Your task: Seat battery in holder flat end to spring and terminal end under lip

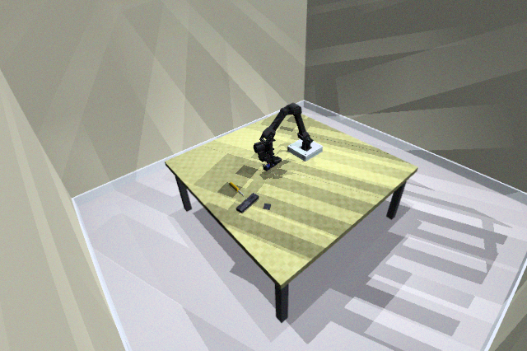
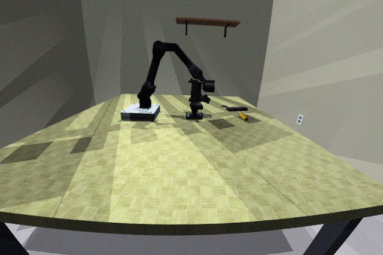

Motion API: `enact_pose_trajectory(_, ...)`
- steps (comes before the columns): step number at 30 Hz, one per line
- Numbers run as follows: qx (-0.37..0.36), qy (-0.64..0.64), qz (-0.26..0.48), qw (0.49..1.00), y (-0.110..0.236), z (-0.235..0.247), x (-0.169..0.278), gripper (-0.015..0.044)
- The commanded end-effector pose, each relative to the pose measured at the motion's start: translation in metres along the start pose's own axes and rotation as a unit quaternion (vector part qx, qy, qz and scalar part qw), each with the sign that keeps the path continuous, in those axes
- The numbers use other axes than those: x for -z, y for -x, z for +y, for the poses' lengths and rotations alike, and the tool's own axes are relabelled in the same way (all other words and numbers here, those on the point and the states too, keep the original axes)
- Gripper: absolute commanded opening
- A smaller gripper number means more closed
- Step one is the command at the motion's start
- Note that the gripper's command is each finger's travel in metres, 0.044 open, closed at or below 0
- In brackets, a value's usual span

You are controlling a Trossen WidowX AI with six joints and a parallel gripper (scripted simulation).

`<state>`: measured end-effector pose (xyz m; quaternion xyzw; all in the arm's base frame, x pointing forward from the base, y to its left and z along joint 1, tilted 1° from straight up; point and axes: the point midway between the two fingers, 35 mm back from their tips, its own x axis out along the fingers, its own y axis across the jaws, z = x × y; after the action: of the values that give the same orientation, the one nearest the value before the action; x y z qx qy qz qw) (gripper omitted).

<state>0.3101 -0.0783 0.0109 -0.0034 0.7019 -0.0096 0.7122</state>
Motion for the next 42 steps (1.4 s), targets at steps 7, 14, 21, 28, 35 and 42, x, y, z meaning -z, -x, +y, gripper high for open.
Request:
enact_pose_trajectory(7, 0.000, -0.001, 0.007, 1.000, -0.001, 0.000, -0.005, 0.0082)
enact_pose_trajectory(14, 0.000, -0.001, 0.007, 1.000, -0.001, 0.000, -0.010, 0.0082)
enact_pose_trajectory(21, 0.000, -0.001, 0.007, 1.000, -0.001, 0.000, -0.010, 0.0134)
enact_pose_trajectory(28, 0.000, -0.001, 0.006, 1.000, 0.004, 0.000, -0.009, 0.0184)
enact_pose_trajectory(35, -0.001, 0.000, 0.005, 1.000, 0.015, 0.000, -0.009, 0.0184)
enact_pose_trajectory(42, -0.001, 0.000, 0.006, 1.000, 0.049, -0.001, -0.009, 0.0315)
